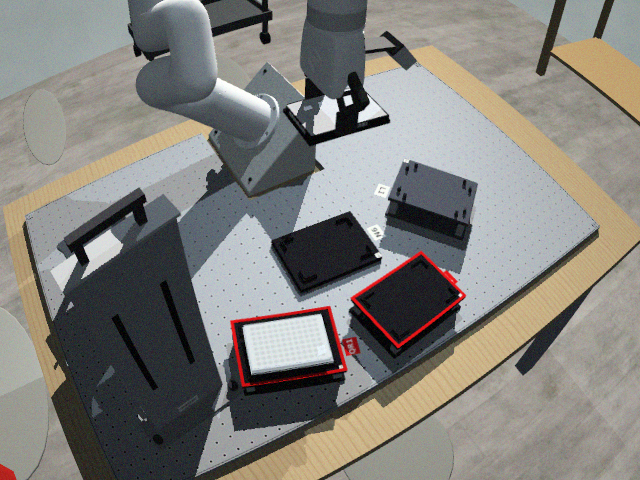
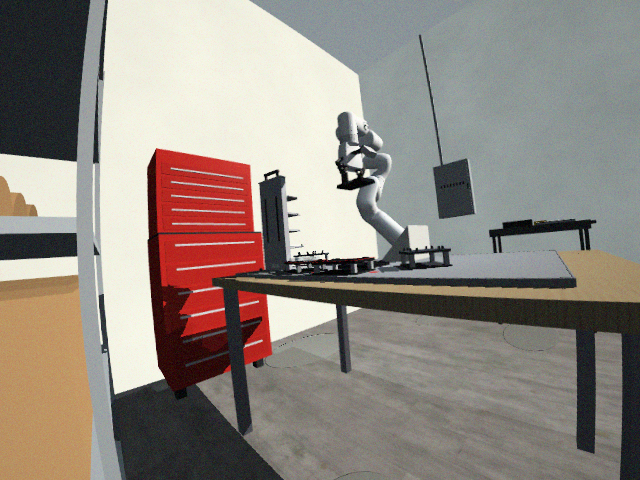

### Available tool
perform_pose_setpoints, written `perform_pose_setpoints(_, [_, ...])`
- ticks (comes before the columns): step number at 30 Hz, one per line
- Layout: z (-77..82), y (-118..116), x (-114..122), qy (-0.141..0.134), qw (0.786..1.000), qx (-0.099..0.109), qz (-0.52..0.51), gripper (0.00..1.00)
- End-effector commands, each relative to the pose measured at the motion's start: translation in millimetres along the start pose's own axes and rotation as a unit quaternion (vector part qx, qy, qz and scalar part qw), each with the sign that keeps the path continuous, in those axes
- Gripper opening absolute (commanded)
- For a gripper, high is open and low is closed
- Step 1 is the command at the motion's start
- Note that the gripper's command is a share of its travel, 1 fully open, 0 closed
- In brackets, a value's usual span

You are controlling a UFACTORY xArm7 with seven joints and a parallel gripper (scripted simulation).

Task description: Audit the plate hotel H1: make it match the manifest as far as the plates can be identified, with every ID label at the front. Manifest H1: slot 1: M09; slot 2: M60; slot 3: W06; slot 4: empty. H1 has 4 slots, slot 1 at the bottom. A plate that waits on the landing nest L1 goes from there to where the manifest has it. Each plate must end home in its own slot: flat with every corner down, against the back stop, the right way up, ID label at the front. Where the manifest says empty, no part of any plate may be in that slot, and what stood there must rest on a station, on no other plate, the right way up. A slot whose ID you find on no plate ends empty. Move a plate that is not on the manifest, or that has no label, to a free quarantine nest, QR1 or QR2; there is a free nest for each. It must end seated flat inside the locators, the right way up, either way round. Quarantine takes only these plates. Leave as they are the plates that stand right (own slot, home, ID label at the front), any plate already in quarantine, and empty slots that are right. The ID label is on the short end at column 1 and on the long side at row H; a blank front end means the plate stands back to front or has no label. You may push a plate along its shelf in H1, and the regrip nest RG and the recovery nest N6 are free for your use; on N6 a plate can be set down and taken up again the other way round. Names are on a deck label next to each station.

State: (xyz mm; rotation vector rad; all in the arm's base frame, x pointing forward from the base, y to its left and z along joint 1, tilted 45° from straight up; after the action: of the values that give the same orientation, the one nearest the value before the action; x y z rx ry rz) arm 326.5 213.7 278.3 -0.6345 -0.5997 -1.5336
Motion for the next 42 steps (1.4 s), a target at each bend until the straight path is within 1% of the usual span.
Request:
perform_pose_setpoints(1, [-6.3,0.3,-0.3,0.001,1.000,0.002,0.000,0.00])
perform_pose_setpoints(3, [-9.6,0.3,-0.3,0.001,1.000,0.002,0.000,0.00])
perform_pose_setpoints(5, [-9.6,0.3,-0.3,0.001,1.000,0.002,0.000,0.00])
perform_pose_setpoints(20, [-34.6,0.4,-0.3,0.001,1.000,0.002,0.000,0.00])
perform_pose_setpoints(22, [-34.6,0.4,-0.3,0.001,1.000,0.002,0.000,0.00])
perform_pose_setpoints(37, [-59.6,0.5,-0.3,0.001,1.000,0.002,0.000,0.00])
perform_pose_setpoints(39, [-59.6,0.5,-0.3,0.001,1.000,0.002,0.000,0.00])
perform_pose_setpoints(42, [-64.6,0.5,-0.4,0.001,1.000,0.002,0.000,0.00])
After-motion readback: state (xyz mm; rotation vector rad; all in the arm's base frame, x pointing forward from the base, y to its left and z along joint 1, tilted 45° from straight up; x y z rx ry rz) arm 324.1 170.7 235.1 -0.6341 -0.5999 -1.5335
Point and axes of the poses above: the point where the finger pads meet when closed, its own z axis back along the fingers, its own y axis across the jaws, x = y × z, the point moved 10 cm from there along z, back along the fingers, and after that the axes turned 4 degrees about z, right-handed, at the moved point
